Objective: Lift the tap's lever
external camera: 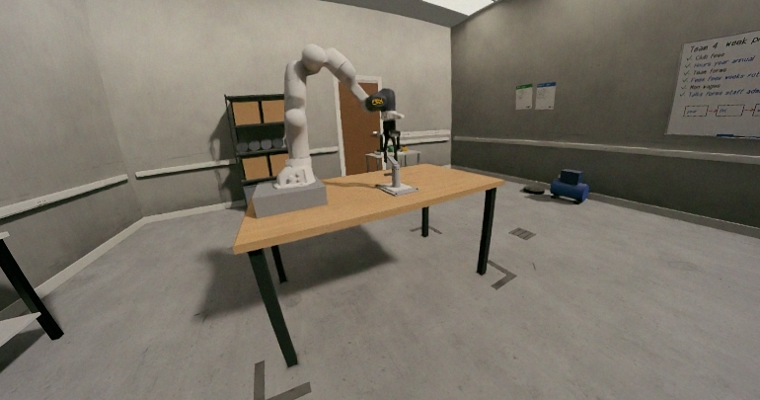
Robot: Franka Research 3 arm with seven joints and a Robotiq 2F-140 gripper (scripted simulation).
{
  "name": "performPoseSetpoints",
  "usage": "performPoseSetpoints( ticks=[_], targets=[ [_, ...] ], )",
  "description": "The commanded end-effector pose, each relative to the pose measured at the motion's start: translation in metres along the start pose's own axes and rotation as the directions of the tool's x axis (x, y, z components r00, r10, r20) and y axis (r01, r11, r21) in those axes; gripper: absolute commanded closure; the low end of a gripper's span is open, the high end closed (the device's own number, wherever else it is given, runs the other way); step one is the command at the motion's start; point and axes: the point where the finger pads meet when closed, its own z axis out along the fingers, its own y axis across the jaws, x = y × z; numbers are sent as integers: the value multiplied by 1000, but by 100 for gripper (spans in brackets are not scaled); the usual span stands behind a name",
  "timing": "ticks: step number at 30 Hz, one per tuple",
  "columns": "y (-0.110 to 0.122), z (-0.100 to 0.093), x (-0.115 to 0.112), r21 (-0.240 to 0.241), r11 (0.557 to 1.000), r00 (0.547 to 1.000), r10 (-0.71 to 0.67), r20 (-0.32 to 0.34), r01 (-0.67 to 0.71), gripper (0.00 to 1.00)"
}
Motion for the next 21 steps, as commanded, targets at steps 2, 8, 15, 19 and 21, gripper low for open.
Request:
performPoseSetpoints(
  ticks=[2, 8, 15, 19, 21],
  targets=[
    [-1, -2, 1, 3, 1000, 1000, -2, -2, 2, 53],
    [-1, -3, 1, 3, 1000, 1000, -2, -2, 2, 53],
    [-1, -10, 1, 3, 1000, 1000, -2, -2, 2, 53],
    [-1, -16, 1, 3, 1000, 1000, -2, -2, 2, 53],
    [-1, -20, 1, 3, 1000, 1000, -2, -2, 2, 53]
  ],
)
